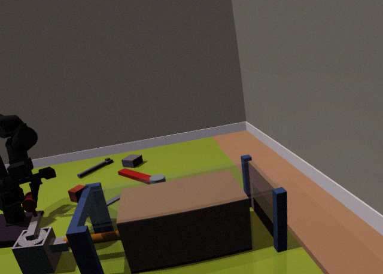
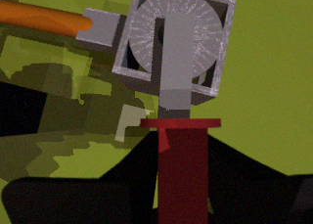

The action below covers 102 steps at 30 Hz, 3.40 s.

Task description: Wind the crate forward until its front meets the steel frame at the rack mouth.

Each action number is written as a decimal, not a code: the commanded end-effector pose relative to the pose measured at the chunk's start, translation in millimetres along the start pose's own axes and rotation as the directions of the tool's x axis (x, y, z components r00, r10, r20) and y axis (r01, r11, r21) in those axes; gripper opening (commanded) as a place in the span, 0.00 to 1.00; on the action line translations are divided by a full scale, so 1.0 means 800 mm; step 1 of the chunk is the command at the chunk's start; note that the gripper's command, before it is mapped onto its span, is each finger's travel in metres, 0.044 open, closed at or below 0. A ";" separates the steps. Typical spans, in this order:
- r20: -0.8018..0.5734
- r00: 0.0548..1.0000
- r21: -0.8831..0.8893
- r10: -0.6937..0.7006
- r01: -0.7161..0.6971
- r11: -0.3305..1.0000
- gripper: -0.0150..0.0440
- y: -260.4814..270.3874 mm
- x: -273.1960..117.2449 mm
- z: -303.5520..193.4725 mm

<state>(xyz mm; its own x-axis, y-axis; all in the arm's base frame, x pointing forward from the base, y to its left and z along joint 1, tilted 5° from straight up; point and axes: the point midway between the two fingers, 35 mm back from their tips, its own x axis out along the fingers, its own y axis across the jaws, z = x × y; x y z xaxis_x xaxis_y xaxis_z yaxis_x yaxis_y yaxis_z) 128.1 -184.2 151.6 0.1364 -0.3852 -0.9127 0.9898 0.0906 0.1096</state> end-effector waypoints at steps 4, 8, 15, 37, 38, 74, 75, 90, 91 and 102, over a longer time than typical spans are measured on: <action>-0.001 0.999 0.003 -0.038 0.038 0.999 0.25 -0.025 0.002 -0.001; -0.001 0.999 0.003 -0.039 0.039 0.999 0.25 -0.032 0.003 0.000; 0.000 0.999 0.003 -0.040 0.040 0.999 0.25 -0.044 0.004 0.003; 0.001 0.999 0.001 -0.043 0.043 0.999 0.25 -0.079 0.010 0.020; 0.001 0.999 0.001 -0.043 0.043 0.999 0.25 -0.081 0.011 0.022; 0.005 0.999 -0.001 -0.046 0.046 0.999 0.25 -0.120 0.030 0.068; 0.005 0.999 -0.001 -0.046 0.046 0.999 0.25 -0.121 0.030 0.069; 0.007 0.999 -0.001 -0.047 0.047 0.999 0.25 -0.129 0.041 0.093; 0.007 0.999 -0.001 -0.047 0.047 0.999 0.25 -0.129 0.041 0.094; 0.009 0.999 -0.001 -0.047 0.047 0.999 0.25 -0.130 0.052 0.118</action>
<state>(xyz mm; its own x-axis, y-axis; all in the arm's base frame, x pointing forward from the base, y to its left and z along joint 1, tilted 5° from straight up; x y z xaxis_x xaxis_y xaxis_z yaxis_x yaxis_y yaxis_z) 32.6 -280.1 139.9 0.0886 -0.3851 -0.9186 0.9955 0.0651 0.0688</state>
